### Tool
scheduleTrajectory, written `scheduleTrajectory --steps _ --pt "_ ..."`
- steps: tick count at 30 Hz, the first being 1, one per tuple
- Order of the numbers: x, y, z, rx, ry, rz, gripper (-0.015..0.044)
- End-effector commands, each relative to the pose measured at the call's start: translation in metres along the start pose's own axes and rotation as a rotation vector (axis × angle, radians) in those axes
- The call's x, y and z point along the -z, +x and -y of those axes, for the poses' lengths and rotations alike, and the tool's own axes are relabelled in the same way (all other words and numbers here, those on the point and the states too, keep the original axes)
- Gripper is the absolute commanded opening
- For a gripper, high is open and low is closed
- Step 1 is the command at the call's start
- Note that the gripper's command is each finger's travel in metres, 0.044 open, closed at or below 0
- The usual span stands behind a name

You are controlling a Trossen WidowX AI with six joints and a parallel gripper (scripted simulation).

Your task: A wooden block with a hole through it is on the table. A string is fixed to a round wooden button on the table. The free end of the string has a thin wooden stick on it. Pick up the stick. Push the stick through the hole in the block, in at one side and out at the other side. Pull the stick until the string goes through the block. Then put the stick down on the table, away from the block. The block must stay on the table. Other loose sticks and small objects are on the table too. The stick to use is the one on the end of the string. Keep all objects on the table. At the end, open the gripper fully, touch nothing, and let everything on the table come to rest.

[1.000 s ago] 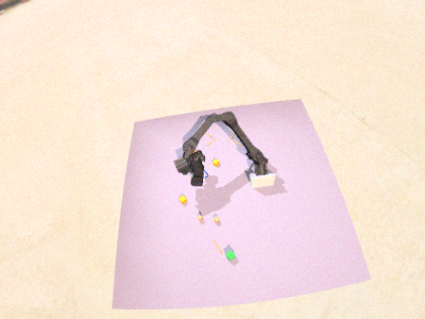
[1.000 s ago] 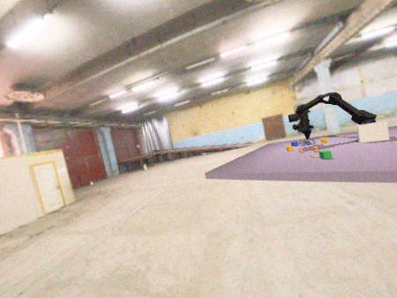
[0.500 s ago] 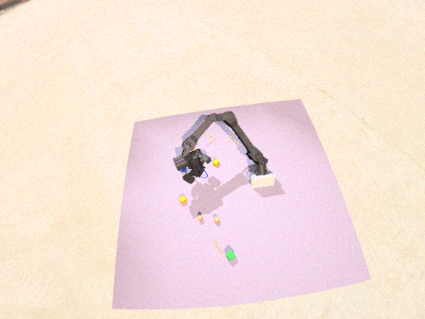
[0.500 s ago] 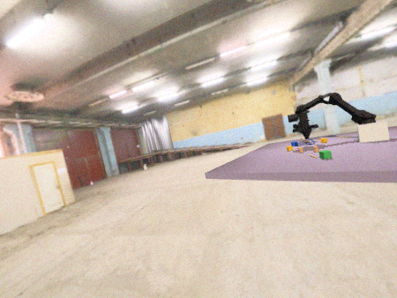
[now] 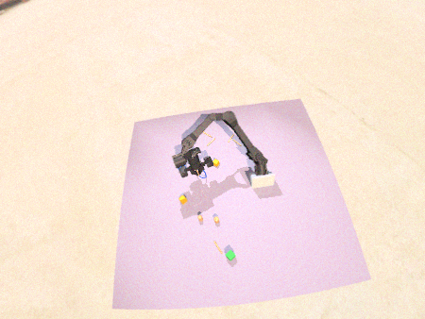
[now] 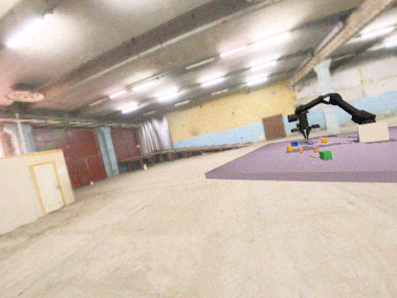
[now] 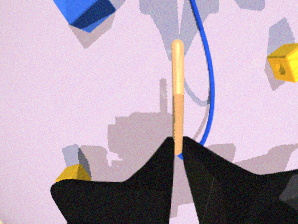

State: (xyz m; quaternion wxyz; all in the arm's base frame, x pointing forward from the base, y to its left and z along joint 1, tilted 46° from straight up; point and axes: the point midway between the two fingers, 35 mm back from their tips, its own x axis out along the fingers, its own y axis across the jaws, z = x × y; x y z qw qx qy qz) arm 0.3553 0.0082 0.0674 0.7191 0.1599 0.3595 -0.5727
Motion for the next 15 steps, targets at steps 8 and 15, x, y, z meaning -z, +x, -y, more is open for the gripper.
scheduleTrajectory --steps 8,15 --pt "-0.012 -0.002 -0.001 -0.007 0.399 0.003 0.0" --pt "-0.019 -0.002 -0.001 -0.008 0.66 0.003 0.0"
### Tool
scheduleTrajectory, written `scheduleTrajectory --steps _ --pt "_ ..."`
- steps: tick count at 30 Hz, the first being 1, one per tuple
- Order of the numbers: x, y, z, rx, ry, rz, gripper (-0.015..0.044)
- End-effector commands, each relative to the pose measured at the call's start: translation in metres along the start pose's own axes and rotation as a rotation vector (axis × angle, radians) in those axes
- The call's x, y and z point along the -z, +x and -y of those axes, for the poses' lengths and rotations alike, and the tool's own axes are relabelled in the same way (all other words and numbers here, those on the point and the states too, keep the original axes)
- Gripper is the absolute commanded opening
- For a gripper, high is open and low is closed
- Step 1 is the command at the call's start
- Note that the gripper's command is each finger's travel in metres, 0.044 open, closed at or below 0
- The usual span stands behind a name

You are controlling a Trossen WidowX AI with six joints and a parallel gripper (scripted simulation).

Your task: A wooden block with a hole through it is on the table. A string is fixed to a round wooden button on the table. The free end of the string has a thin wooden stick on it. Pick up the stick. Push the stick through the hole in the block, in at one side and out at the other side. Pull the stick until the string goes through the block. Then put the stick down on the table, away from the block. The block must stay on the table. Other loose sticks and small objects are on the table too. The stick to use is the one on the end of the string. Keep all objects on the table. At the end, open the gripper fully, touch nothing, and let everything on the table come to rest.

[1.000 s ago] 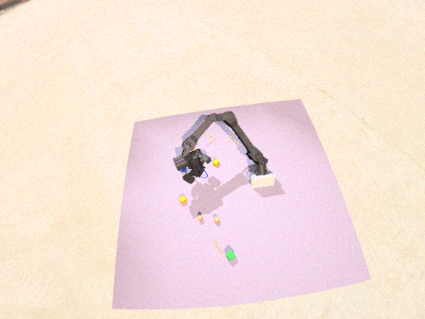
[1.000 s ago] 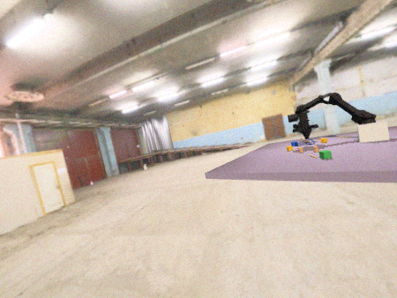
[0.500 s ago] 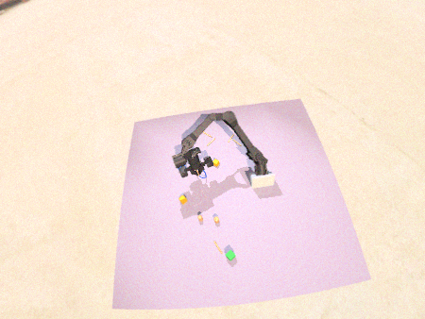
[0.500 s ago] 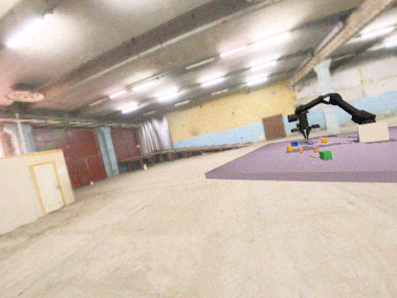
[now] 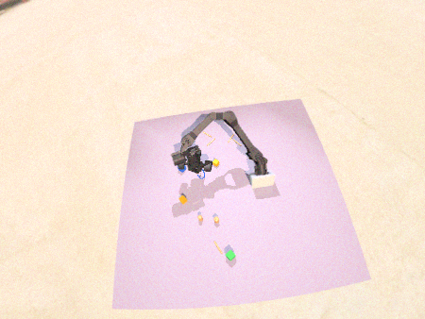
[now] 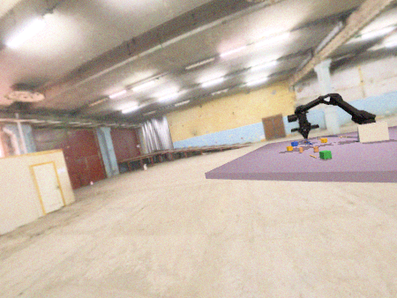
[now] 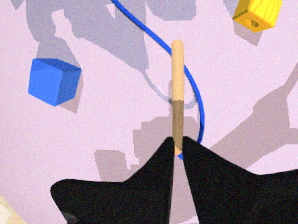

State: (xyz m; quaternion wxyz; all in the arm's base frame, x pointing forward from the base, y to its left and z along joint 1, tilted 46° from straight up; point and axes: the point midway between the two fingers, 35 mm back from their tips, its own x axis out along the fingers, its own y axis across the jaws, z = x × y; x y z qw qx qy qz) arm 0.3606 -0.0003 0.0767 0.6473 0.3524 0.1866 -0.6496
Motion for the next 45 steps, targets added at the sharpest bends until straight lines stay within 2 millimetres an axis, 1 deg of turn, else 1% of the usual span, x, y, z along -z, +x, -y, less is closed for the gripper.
scheduleTrajectory --steps 1,7,9,16,45 --pt "-0.005 -0.002 -0.004 -0.007 0.137 0.0 0.0" --pt "-0.01 -0.002 -0.007 -0.008 0.362 0.0 0.0" --pt "-0.011 -0.002 -0.007 -0.008 0.411 -0.001 0.0" --pt "-0.009 -0.002 -0.008 -0.008 0.418 -0.001 0.0" --pt "0.024 -0.003 -0.026 -0.009 0.418 -0.004 0.0"
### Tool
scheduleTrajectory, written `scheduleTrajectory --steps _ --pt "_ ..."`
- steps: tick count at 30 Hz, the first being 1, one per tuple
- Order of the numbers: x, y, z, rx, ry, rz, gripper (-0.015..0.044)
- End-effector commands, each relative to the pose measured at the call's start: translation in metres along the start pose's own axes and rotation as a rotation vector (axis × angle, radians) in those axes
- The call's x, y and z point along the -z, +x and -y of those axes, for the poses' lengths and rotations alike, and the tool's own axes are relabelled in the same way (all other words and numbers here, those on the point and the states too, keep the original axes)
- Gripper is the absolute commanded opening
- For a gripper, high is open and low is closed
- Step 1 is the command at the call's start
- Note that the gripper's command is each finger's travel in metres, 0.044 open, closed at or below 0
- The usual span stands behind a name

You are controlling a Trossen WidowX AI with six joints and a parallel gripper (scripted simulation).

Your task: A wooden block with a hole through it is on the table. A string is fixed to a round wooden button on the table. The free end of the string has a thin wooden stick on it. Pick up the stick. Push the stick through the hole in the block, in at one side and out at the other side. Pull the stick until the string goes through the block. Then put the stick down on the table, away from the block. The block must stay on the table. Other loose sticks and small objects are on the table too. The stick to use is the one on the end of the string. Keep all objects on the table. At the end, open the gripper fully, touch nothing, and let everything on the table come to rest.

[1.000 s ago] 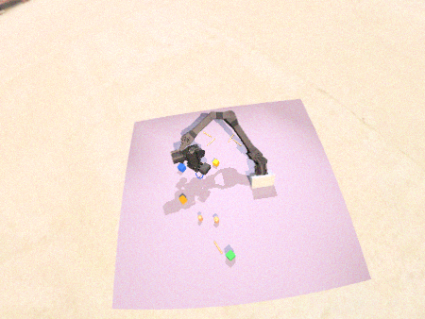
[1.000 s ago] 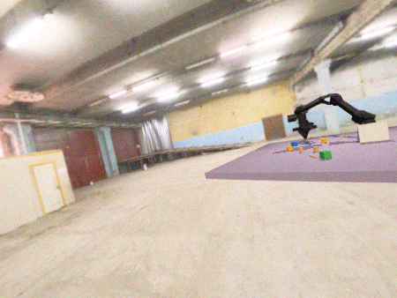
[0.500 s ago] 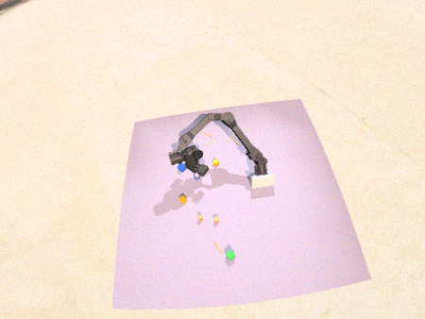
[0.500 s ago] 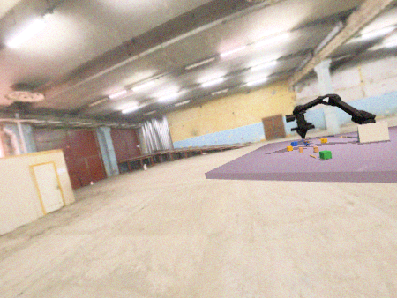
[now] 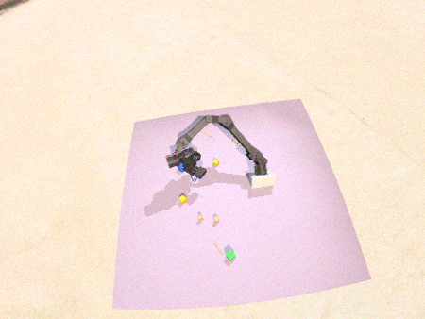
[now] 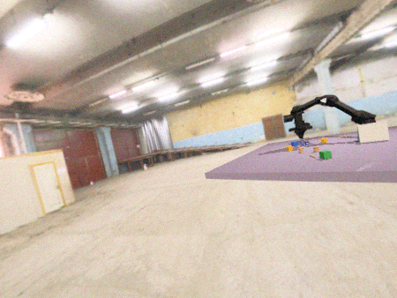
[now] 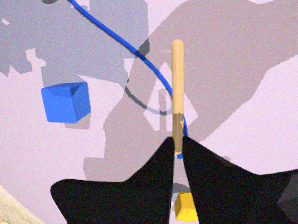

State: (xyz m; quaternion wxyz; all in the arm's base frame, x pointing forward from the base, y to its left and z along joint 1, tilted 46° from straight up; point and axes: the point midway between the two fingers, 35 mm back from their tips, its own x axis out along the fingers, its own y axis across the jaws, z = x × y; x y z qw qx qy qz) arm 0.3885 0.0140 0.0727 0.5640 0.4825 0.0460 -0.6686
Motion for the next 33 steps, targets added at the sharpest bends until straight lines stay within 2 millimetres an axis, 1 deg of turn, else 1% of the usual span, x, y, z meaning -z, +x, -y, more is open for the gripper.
scheduleTrajectory --steps 1,26,33 --pt "0.007 0.002 0.002 0.006 -0.002 0.001 0.0" --pt "0.038 0.002 0.004 0.006 -0.001 -0.001 0.0" --pt "0.04 0.003 0.004 0.006 -0.001 -0.006 0.0"
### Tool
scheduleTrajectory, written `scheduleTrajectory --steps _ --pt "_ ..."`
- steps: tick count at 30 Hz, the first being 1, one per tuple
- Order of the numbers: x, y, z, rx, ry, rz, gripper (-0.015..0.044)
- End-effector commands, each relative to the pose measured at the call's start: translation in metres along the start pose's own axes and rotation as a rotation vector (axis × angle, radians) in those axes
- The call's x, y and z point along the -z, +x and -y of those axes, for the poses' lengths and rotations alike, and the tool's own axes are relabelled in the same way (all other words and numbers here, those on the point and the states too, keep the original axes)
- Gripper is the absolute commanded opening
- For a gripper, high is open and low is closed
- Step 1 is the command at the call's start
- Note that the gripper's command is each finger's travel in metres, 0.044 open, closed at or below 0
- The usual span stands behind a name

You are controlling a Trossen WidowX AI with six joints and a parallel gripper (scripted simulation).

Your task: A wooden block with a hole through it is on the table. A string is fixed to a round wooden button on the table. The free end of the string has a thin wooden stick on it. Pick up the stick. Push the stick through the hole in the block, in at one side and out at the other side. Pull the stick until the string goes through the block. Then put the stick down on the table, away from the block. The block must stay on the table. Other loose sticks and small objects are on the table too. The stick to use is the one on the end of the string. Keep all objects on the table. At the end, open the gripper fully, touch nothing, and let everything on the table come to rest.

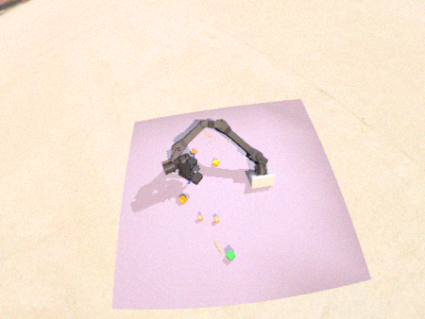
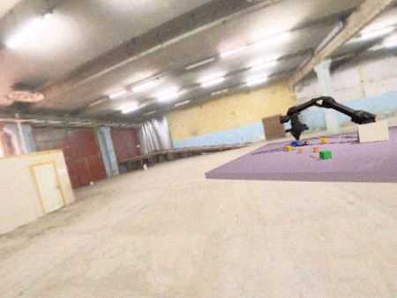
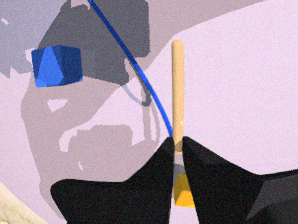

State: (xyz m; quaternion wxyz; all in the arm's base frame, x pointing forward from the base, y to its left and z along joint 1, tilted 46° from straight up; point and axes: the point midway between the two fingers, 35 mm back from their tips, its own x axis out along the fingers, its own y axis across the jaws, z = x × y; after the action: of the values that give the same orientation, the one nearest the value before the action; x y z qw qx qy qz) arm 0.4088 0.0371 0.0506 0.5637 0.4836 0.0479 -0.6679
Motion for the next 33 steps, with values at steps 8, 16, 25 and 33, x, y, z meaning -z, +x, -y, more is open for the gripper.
scheduleTrajectory --steps 8,16,25,33 --pt "0.0 0.007 0.007 0.005 0.0 -0.002 0.0" --pt "-0.003 0.014 0.013 0.005 -0.001 -0.001 0.0" --pt "-0.007 0.021 0.02 0.005 -0.001 0.0 0.0" --pt "-0.011 0.028 0.026 0.005 -0.001 0.001 0.0"
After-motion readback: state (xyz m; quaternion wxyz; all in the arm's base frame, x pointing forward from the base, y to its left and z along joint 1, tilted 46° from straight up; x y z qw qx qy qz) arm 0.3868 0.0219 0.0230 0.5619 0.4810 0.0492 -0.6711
